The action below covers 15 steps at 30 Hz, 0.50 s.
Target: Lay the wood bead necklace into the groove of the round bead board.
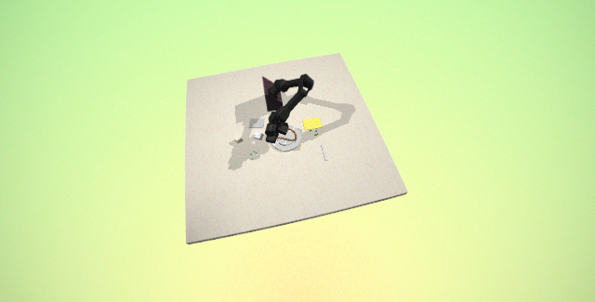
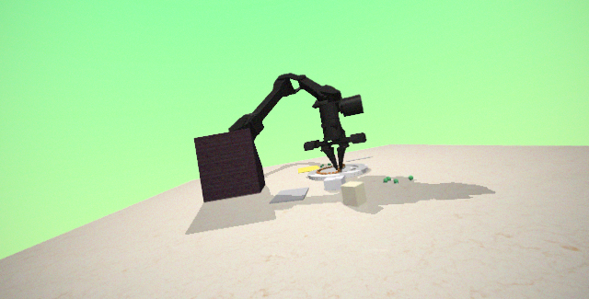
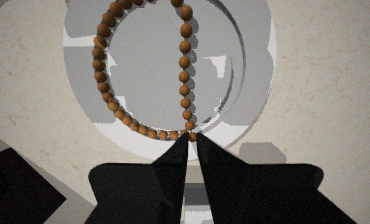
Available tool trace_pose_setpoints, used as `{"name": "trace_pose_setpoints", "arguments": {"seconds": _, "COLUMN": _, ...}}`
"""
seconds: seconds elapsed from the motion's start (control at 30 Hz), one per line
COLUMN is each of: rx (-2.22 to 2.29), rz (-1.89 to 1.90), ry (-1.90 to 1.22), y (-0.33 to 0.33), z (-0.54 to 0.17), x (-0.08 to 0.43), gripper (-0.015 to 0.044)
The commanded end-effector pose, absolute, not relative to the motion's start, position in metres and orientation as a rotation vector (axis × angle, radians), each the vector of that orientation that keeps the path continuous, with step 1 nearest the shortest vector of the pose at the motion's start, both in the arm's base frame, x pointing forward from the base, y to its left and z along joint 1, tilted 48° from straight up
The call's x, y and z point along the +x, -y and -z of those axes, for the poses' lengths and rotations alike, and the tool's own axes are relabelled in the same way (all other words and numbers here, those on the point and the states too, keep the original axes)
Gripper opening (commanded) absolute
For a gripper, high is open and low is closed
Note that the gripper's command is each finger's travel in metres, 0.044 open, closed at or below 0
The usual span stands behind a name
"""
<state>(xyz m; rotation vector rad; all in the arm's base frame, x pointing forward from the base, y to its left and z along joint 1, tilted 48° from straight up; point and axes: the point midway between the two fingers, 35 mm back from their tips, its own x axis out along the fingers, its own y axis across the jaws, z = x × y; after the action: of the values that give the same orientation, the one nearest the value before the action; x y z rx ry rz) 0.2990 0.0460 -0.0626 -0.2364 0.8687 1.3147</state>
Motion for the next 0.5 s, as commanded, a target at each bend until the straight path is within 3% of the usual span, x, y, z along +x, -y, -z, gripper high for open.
{"name": "trace_pose_setpoints", "arguments": {"seconds": 0.0, "rx": -0.244, "rz": -1.316, "ry": -0.866, "y": -0.0478, "z": 0.0655, "x": 0.3000, "gripper": 0.0000}}
{"name": "trace_pose_setpoints", "arguments": {"seconds": 0.13, "rx": -0.244, "rz": -1.316, "ry": -0.866, "y": -0.0509, "z": 0.0683, "x": 0.3000, "gripper": 0.0000}}
{"name": "trace_pose_setpoints", "arguments": {"seconds": 0.47, "rx": -0.249, "rz": -1.319, "ry": -0.862, "y": -0.0490, "z": 0.0659, "x": 0.3003, "gripper": 0.0263}}
